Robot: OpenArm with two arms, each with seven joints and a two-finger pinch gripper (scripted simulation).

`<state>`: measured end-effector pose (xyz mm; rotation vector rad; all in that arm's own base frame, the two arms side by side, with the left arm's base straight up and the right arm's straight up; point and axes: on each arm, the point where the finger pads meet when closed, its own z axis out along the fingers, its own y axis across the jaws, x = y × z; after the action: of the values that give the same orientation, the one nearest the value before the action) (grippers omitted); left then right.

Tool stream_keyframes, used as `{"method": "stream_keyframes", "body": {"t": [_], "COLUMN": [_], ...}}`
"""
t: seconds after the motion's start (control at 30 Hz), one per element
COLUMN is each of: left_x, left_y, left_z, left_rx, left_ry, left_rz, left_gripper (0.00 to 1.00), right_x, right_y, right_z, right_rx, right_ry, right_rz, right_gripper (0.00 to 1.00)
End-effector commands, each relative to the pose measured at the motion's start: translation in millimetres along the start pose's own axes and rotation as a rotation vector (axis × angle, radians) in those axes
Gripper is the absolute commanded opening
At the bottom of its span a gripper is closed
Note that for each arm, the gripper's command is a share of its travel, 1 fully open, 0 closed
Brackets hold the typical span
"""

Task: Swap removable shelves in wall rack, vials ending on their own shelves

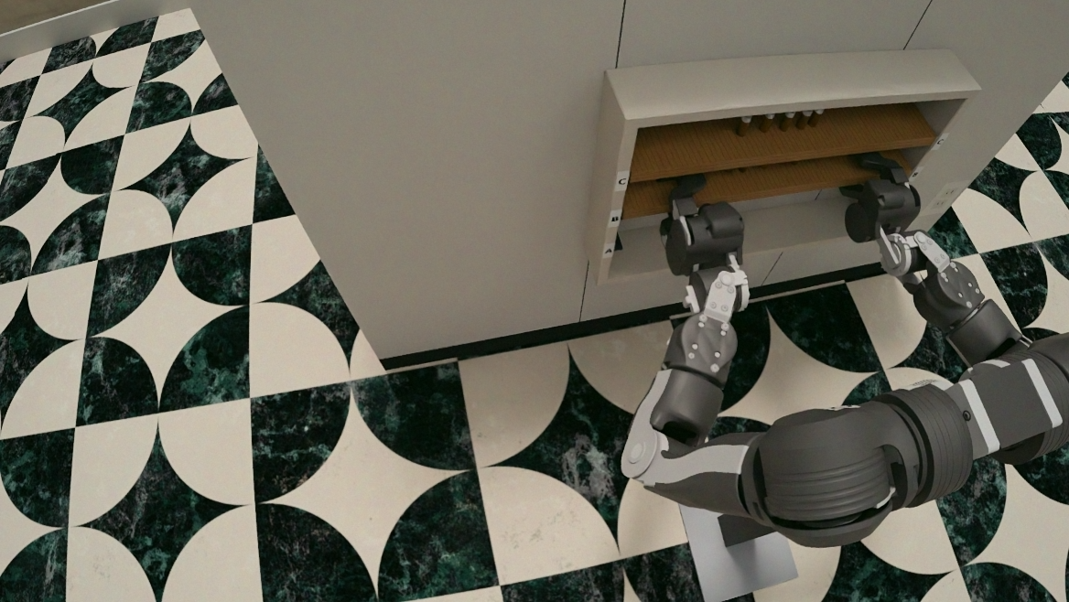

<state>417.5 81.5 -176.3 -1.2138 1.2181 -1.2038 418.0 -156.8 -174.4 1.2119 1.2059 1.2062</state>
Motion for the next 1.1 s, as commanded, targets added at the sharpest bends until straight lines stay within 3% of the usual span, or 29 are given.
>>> {"method": "stream_keyframes", "body": {"t": [0.0, 1.07], "left_x": [-0.8, -0.8], "left_y": [-2.3, -2.3], "left_z": [0.8, 0.8], "left_rx": [0.009, 0.009], "left_ry": [-0.001, -0.001], "left_rz": [-0.002, -0.002], "left_gripper": [0.20, 0.00], "right_x": [1.1, 1.1], "right_y": [0.5, 0.5], "right_z": [0.3, 0.3], "right_rx": [0.000, 0.000], "right_ry": [0.005, 0.005], "right_rz": [-0.001, -0.001], "right_gripper": [0.20, 0.00]}}
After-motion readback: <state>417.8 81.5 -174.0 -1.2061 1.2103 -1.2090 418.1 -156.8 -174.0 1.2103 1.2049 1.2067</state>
